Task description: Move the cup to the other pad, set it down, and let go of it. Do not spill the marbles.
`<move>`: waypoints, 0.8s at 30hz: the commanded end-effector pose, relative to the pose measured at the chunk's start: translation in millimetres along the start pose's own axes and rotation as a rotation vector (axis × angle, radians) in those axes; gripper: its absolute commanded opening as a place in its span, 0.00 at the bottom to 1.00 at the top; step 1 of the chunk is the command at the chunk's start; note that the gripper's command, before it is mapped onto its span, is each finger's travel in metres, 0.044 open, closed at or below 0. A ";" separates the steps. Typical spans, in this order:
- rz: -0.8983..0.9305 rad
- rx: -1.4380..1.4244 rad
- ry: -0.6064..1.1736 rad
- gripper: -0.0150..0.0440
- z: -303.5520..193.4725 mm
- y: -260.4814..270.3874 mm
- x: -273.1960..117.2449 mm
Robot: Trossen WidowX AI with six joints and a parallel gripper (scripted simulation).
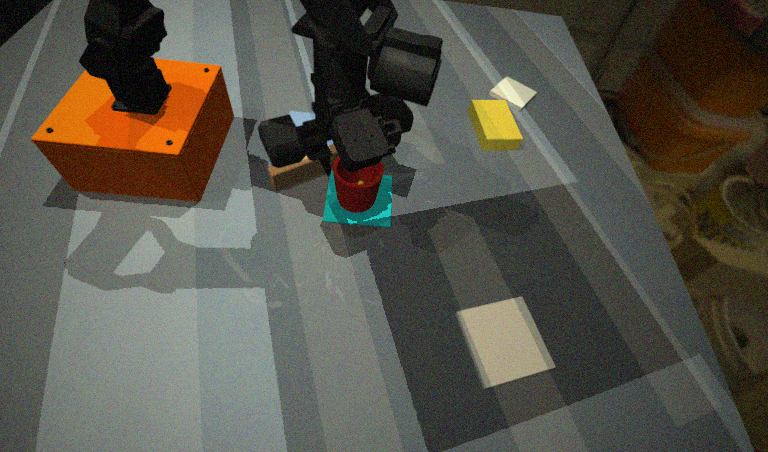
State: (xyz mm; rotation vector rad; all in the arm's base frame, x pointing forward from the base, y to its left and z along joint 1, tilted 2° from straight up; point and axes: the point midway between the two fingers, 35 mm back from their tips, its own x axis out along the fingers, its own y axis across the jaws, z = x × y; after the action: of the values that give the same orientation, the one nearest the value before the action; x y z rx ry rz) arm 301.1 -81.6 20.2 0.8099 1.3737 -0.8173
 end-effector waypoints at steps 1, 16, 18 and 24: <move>0.015 -0.006 -0.008 0.47 0.9 1.2 -10.4; 0.004 -0.001 -0.004 0.74 -0.4 -2.7 -10.8; 0.004 -0.001 -0.004 0.83 -0.4 -2.7 -10.8; 0.007 -0.002 -0.005 1.00 0.3 -2.2 -27.4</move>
State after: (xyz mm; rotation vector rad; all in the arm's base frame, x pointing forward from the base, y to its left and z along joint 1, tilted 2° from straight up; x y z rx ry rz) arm 295.3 -81.6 33.9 0.8082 1.3836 -0.8194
